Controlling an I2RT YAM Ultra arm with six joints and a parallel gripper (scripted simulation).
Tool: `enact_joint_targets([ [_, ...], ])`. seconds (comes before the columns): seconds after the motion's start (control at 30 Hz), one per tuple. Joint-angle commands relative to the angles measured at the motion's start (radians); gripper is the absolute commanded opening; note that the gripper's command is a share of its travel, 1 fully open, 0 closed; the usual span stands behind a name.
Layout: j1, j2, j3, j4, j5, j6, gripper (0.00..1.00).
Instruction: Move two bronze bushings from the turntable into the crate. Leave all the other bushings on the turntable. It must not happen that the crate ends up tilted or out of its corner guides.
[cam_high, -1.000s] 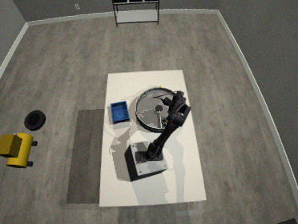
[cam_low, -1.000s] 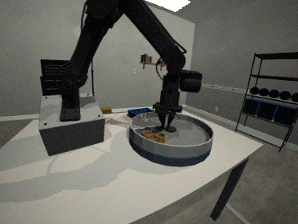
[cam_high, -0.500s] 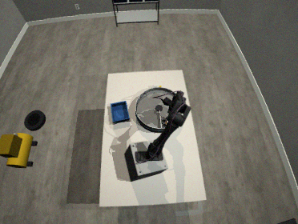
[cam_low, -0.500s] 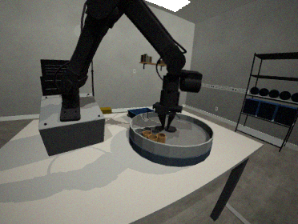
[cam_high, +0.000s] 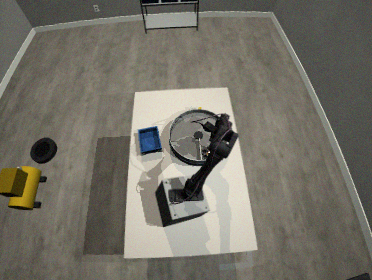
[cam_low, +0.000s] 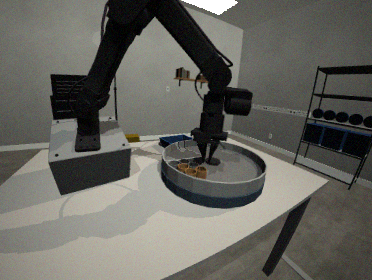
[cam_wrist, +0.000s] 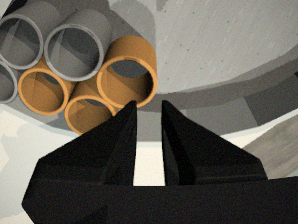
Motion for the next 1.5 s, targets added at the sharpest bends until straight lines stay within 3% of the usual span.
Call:
enact_joint_targets([
  [0.0,0.020,-0.022,0.028,-0.012,-0.016,0.010,0.15],
  [1.47,0.022,-0.002,0.032,-0.015,-0.016,0.012,0.15],
])
